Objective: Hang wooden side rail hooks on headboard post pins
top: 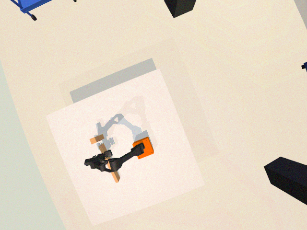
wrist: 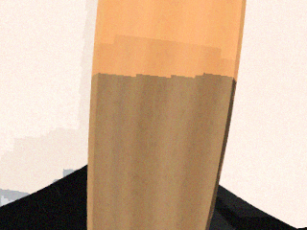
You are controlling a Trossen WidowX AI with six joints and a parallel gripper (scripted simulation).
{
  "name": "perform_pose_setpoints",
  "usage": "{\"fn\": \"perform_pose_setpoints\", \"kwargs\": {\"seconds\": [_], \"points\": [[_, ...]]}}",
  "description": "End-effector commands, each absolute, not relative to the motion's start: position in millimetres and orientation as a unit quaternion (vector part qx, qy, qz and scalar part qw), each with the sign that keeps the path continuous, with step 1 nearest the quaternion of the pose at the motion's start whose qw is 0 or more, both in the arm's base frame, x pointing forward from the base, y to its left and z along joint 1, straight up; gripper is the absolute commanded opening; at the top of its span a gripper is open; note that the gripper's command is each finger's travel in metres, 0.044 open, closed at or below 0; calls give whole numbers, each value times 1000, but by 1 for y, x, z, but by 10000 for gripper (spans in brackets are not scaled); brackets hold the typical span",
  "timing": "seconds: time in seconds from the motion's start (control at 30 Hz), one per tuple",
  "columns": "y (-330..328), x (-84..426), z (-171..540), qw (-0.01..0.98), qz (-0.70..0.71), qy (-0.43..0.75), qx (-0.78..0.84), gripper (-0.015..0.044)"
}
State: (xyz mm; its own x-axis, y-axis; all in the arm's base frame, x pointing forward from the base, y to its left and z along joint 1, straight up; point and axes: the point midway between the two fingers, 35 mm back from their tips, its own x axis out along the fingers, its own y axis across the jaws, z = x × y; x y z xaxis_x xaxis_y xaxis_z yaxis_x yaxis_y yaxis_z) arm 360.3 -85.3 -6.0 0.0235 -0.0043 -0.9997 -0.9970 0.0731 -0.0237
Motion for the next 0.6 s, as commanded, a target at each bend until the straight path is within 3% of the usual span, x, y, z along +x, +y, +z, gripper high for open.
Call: {"fn": "perform_pose_setpoints", "kwargs": {"seconds": [0.0,0.57], "points": [[-87,361,-6,525,472,513,-489,0],[-89,359,-8,525,472,513,-489,0]]}}
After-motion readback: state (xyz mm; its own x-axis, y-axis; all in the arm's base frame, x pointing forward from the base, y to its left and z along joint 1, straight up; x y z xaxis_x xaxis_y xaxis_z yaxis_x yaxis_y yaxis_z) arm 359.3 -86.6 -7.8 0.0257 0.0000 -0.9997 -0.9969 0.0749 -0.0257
